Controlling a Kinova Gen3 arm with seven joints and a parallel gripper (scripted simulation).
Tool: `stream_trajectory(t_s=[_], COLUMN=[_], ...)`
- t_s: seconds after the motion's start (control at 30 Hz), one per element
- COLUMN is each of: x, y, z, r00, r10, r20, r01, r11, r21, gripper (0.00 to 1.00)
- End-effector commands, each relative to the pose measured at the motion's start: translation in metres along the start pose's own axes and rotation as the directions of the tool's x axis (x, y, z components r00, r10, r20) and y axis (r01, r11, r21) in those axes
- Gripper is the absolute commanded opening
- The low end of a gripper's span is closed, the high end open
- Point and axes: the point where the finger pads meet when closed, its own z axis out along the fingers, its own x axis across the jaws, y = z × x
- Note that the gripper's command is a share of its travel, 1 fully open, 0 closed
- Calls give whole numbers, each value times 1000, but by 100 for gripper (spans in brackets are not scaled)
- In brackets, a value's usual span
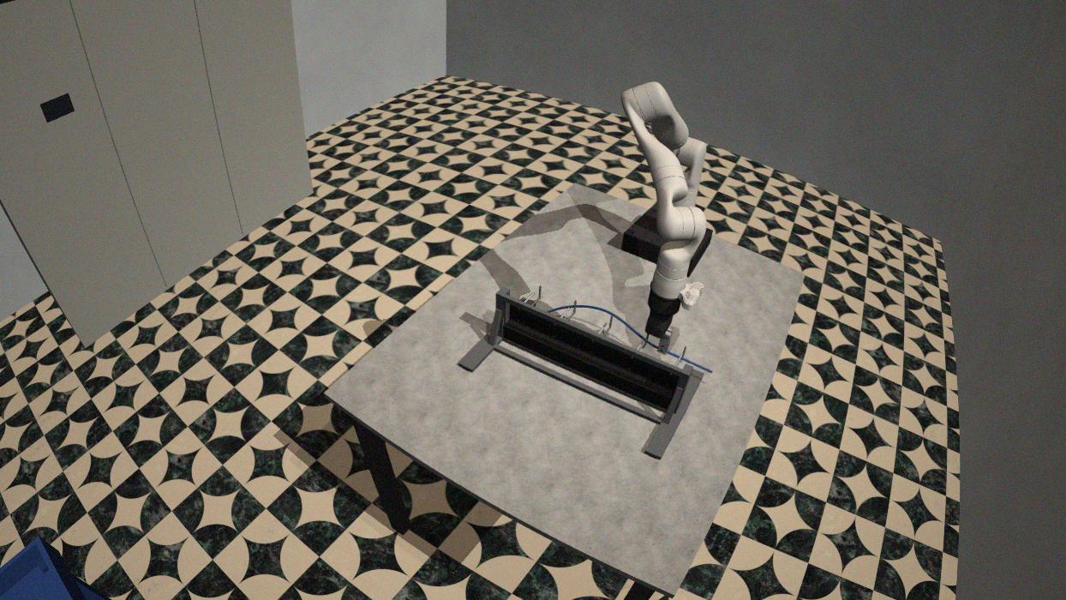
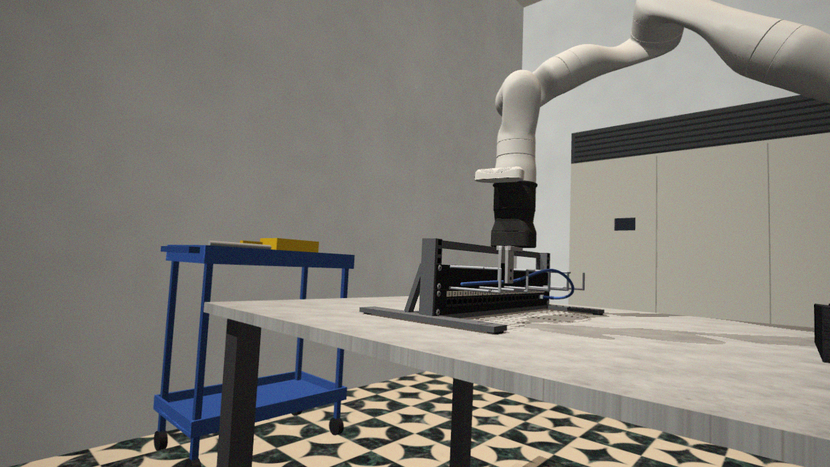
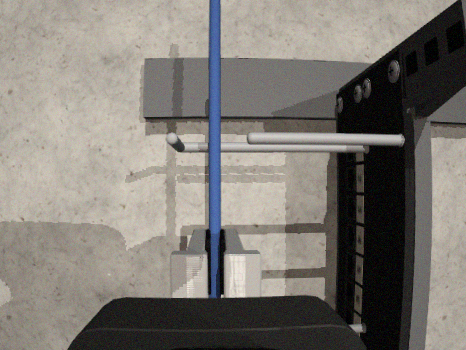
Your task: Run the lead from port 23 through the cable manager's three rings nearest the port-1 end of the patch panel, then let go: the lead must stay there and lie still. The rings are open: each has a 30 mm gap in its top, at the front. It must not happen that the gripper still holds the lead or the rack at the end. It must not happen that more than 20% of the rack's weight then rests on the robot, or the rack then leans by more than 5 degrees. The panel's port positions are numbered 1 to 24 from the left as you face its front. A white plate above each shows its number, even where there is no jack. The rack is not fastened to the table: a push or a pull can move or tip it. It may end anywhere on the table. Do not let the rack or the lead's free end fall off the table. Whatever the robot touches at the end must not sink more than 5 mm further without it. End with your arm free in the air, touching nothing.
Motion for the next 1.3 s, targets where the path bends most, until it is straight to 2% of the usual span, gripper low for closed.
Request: stream_trajectory(t_s=[0.0, 0.8, 1.27], x=[0, 2, 21], y=[-1, -1, -1], z=[1, 3, 3], r00=[1000, 1000, 1000], r10=[-1, -1, -1], r20=[0, 0, 0], r01=[1, 1, 1], r11=[1000, 1000, 1000], r21=[1, 1, 1], gripper=[0, 0, 0])
